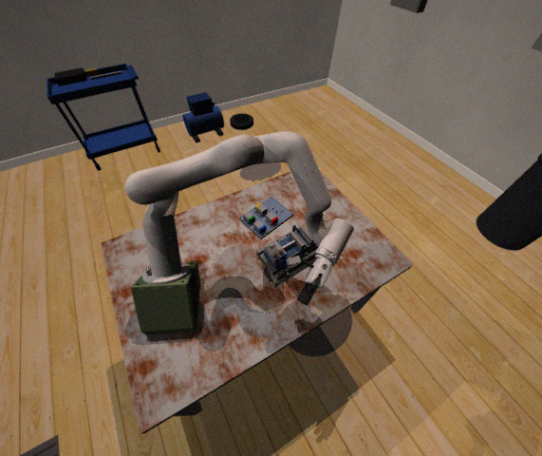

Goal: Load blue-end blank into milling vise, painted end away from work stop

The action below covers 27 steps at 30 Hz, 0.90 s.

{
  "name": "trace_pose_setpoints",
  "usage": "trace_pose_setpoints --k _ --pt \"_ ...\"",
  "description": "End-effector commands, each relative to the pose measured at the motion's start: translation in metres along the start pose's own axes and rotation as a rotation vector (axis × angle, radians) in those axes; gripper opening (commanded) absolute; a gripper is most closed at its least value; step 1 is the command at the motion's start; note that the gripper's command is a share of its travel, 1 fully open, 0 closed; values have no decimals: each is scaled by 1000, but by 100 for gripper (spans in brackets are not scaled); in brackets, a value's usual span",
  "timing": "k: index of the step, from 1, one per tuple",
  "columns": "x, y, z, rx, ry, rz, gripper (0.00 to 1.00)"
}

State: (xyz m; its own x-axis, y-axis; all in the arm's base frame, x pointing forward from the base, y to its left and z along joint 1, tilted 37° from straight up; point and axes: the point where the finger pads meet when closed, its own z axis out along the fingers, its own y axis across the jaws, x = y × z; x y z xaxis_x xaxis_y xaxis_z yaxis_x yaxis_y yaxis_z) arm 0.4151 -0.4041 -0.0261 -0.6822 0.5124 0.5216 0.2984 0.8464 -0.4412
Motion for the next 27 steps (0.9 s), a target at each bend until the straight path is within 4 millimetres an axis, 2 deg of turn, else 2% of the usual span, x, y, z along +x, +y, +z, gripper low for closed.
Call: trace_pose_setpoints --k 1,10,11,27 --pt "0 -1 -1 0 -1 1 40" --pt "0 -1 -1 0 -1 1 40" --pt "0 -1 -1 0 -1 1 100" --pt "0 -1 -1 0 -1 1 100"
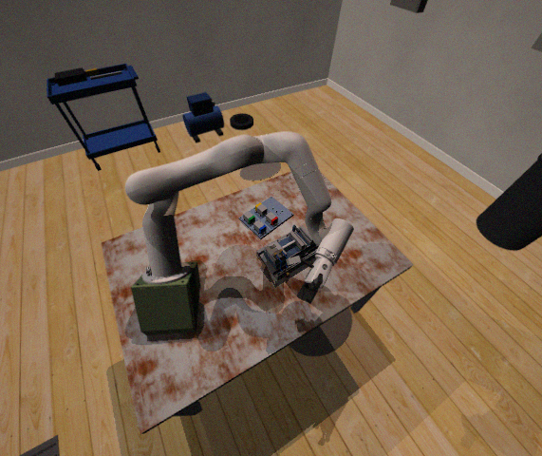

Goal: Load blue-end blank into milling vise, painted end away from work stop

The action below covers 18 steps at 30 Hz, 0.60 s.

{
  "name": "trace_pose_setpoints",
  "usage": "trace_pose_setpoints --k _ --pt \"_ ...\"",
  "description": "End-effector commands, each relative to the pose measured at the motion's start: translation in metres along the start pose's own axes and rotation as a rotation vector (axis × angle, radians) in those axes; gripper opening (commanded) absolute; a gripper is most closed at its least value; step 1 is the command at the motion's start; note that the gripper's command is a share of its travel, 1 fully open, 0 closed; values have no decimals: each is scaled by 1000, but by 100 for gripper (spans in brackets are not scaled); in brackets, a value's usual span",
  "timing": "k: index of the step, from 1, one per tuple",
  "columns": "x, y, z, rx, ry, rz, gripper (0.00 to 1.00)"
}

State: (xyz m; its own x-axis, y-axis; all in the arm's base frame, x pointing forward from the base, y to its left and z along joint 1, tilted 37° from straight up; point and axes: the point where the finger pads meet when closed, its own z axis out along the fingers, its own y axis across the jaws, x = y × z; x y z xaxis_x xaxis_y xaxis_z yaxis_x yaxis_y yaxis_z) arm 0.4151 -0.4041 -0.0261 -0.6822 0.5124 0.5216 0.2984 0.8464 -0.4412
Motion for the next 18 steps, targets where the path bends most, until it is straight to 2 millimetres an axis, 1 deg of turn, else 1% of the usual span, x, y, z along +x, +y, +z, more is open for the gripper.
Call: trace_pose_setpoints --k 1,10,18 --pt "2 0 -3 -21 -2 10 100" --pt "25 13 -25 -213 -7 90 100" --pt "26 13 -26 -224 -7 97 100"
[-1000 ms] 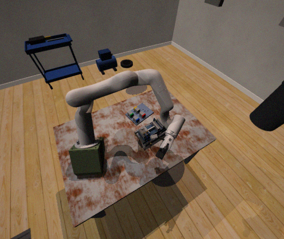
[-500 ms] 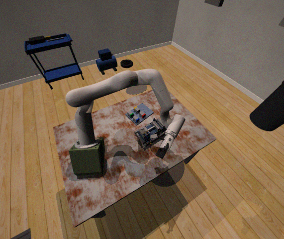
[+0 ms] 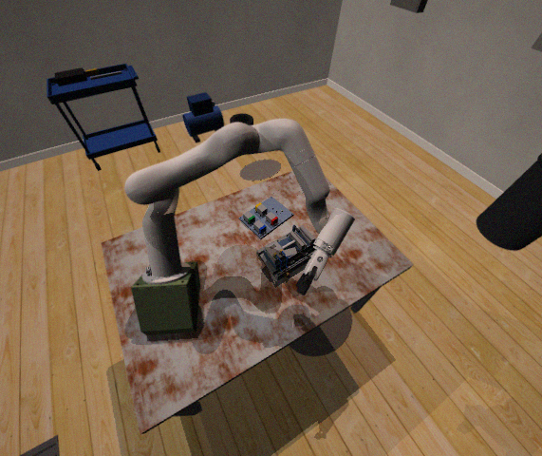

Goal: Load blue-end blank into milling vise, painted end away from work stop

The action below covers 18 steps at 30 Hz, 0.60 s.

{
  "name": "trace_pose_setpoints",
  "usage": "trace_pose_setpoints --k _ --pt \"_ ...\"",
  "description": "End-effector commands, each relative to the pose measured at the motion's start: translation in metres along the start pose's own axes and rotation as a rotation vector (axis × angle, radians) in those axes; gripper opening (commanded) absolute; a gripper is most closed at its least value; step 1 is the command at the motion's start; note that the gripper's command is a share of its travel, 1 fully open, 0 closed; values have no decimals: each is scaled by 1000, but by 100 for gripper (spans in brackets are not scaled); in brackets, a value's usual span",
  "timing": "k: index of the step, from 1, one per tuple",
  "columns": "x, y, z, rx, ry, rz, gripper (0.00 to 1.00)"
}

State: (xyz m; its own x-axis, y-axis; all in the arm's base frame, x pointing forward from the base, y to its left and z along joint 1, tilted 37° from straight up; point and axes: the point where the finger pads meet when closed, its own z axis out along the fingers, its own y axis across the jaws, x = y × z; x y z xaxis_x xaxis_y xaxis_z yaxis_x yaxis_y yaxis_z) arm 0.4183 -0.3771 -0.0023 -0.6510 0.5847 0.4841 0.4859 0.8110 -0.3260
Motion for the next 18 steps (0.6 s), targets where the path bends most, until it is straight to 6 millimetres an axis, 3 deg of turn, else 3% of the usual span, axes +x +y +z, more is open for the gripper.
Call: trace_pose_setpoints --k 1,9,18 --pt "4 2 -5 -40 -3 18 100" --pt "25 15 -22 -210 -7 88 100" --pt "29 18 -25 -242 -8 104 100"
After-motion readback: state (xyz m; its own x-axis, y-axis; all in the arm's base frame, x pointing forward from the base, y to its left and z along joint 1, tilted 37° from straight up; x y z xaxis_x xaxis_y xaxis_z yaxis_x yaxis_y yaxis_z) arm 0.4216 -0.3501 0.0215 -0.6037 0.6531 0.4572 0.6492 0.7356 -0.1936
